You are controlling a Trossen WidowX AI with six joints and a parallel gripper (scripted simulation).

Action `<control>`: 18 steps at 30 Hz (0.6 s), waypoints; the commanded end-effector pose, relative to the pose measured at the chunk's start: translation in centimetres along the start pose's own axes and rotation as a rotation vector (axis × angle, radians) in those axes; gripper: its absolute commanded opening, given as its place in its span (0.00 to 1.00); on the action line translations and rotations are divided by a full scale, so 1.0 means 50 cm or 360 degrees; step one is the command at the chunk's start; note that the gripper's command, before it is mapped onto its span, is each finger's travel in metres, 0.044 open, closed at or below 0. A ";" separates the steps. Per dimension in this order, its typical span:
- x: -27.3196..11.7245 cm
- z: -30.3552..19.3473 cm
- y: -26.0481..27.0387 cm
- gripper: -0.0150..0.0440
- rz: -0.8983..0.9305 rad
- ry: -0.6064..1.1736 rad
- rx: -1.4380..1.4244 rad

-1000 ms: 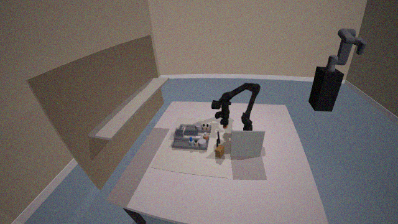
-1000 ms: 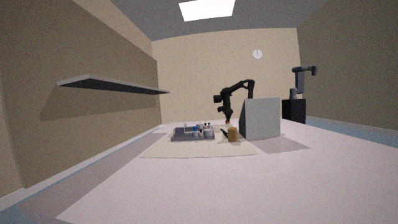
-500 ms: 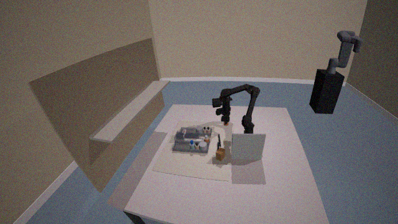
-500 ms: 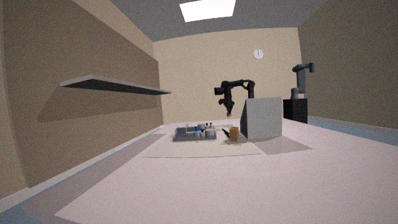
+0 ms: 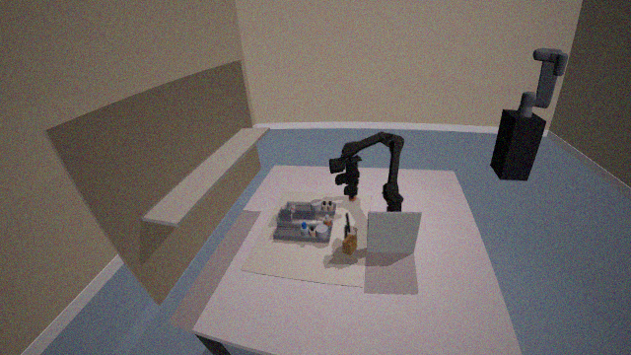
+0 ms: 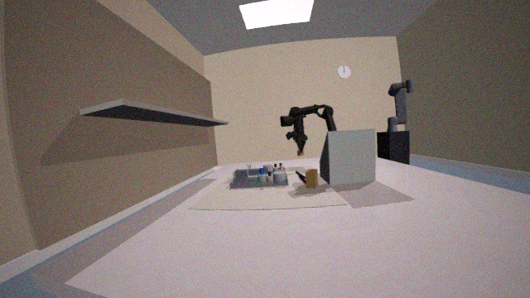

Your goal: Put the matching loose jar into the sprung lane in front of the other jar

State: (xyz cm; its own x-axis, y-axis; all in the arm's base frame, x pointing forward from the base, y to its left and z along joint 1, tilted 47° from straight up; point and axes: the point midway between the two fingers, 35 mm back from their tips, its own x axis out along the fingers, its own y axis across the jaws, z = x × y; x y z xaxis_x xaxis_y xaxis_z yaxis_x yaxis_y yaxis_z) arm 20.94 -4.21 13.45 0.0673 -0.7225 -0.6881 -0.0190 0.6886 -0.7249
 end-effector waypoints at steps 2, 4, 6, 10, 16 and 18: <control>0.009 0.037 0.033 0.25 0.0005 -0.0010 0.0001; 0.014 0.049 0.045 0.25 0.0006 -0.0011 -0.0003; 0.020 0.061 0.058 0.25 0.0006 -0.0011 -0.0006; 0.033 0.082 0.085 0.25 0.0012 -0.0003 -0.0002; 0.054 0.112 0.127 0.25 0.0014 -0.0002 -0.0010; 0.061 0.122 0.142 0.25 0.0013 -0.0005 -0.0016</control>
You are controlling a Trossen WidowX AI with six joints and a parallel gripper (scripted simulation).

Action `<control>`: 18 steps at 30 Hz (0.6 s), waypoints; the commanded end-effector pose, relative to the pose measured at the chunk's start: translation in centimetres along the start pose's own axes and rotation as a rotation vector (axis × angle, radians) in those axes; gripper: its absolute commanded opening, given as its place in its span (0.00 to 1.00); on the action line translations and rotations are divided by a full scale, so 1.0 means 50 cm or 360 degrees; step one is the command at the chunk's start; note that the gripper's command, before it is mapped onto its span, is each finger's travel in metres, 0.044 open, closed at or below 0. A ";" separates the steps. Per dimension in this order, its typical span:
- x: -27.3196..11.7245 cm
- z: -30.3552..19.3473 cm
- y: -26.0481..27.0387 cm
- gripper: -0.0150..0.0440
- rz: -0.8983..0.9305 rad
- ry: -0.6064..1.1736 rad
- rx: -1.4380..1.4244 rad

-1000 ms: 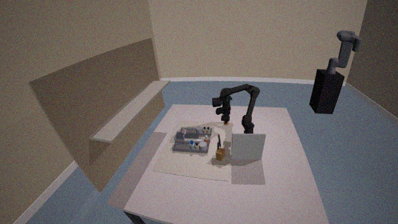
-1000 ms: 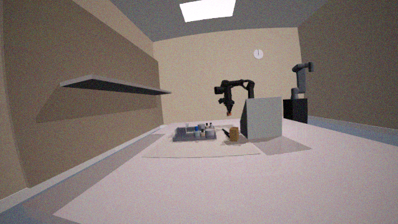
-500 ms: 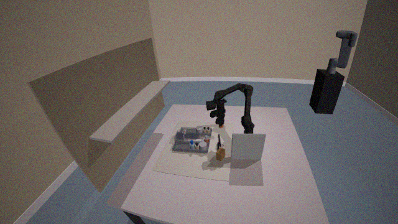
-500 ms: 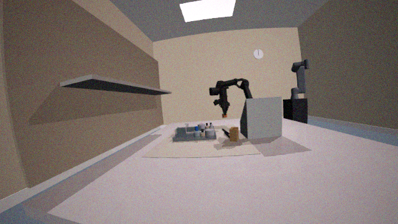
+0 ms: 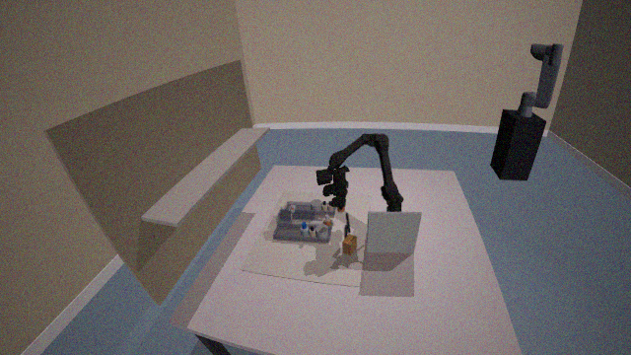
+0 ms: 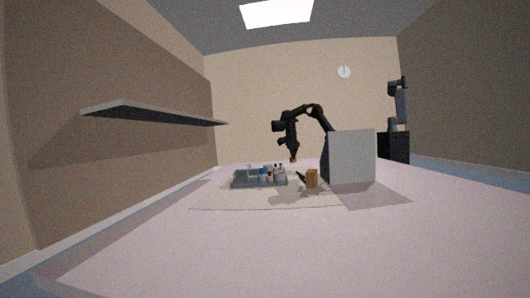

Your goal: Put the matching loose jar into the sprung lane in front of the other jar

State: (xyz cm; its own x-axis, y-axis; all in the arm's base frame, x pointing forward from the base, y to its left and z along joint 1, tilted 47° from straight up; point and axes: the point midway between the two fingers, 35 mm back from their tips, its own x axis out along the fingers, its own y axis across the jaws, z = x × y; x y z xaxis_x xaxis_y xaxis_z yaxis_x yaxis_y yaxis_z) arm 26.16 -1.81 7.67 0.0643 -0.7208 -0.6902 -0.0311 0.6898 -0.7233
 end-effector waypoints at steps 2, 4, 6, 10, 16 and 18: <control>0.017 0.029 0.041 0.25 0.0007 -0.0013 -0.0004; 0.025 0.039 0.056 0.25 0.0005 -0.0016 -0.0010; 0.032 0.047 0.069 0.25 0.0004 -0.0019 -0.0016; 0.035 0.050 0.074 0.25 0.0003 -0.0020 -0.0018; 0.060 0.050 0.074 0.25 0.0003 -0.0020 -0.0018; 0.074 0.050 0.074 0.25 0.0002 -0.0020 -0.0018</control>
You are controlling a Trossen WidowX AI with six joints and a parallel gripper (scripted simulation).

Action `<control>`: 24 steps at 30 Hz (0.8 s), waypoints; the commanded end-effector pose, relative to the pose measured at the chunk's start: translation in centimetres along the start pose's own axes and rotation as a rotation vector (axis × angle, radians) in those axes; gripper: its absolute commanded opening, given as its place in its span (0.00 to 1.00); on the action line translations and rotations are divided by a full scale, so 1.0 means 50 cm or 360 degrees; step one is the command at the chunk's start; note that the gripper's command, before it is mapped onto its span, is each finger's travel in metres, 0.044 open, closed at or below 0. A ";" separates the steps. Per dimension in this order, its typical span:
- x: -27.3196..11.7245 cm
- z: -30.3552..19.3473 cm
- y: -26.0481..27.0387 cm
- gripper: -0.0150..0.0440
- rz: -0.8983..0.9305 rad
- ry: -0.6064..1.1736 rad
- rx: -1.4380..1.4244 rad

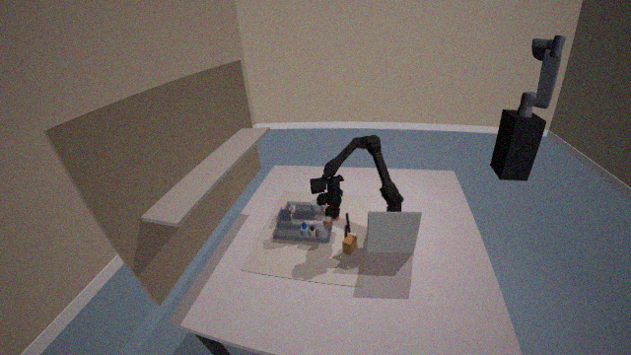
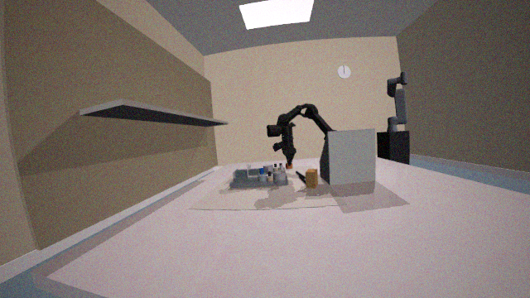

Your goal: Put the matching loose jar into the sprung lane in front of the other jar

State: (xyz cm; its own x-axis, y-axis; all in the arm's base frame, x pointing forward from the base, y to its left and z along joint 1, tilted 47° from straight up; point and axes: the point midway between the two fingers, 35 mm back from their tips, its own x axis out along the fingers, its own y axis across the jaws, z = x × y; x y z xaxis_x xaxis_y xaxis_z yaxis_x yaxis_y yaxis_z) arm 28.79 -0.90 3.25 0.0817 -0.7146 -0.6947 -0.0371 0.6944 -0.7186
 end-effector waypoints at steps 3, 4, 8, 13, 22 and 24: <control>0.032 -0.003 -0.002 0.25 -0.0010 0.0008 -0.0009; 0.032 -0.003 -0.002 0.25 -0.0010 0.0008 -0.0009; 0.032 -0.001 -0.002 0.25 -0.0010 0.0008 -0.0009; 0.032 0.003 -0.002 0.25 -0.0010 0.0008 -0.0009; 0.032 0.011 -0.002 0.25 -0.0010 0.0008 -0.0009; 0.032 0.013 -0.002 0.25 -0.0010 0.0008 -0.0009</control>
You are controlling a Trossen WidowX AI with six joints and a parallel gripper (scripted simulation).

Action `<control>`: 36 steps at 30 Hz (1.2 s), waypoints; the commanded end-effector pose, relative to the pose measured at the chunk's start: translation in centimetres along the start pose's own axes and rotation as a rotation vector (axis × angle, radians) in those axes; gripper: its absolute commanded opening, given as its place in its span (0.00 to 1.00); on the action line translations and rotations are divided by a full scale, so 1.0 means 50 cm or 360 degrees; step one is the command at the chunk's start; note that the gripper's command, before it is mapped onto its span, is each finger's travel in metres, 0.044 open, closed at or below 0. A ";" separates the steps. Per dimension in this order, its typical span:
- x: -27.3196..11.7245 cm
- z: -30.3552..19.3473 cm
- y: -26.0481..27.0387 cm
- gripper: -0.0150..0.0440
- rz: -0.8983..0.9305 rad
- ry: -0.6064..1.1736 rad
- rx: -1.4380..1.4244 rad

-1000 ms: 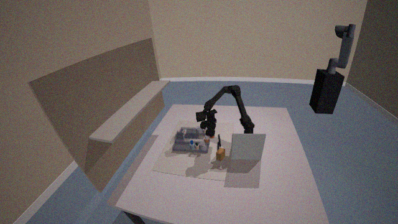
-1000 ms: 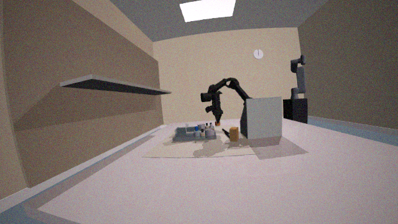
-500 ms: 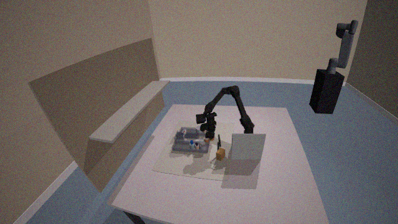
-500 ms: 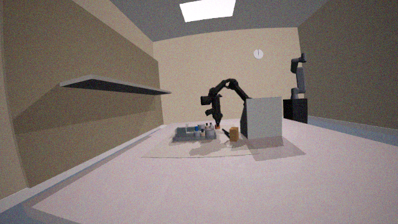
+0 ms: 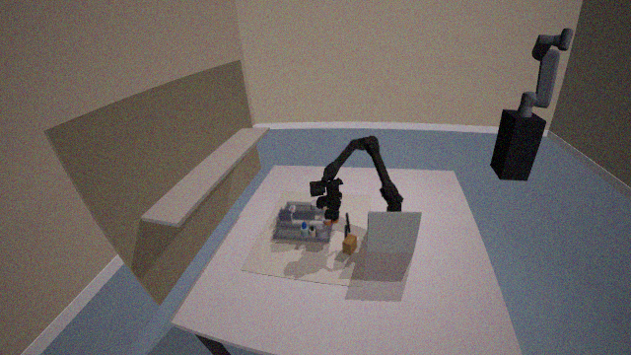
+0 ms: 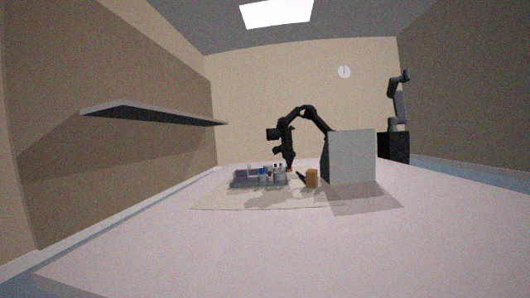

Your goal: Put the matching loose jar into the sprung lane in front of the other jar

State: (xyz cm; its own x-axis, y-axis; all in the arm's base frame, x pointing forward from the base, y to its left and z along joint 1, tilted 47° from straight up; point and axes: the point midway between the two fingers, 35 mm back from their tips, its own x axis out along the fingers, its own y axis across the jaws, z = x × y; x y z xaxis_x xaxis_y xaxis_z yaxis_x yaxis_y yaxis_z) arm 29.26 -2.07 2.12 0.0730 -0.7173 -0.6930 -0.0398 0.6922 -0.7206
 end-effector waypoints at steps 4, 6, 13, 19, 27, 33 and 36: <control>-0.001 0.010 -0.002 0.25 -0.0005 -0.0007 -0.0004; -0.001 0.011 -0.002 0.25 -0.0005 -0.0007 -0.0004; 0.000 0.018 -0.002 0.25 -0.0005 -0.0007 -0.0004; 0.000 0.023 -0.002 0.25 -0.0005 -0.0007 -0.0003; 0.000 0.030 -0.002 0.25 -0.0005 -0.0007 -0.0003; 0.000 0.035 -0.003 0.25 -0.0005 -0.0007 -0.0003; 0.000 0.038 -0.003 0.25 -0.0005 -0.0008 -0.0003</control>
State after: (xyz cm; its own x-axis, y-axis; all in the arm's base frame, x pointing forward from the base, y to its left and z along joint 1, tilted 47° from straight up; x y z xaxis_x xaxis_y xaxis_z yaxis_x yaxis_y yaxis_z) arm 30.37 -2.11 1.99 0.0593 -0.7197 -0.6918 -0.0541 0.6897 -0.7221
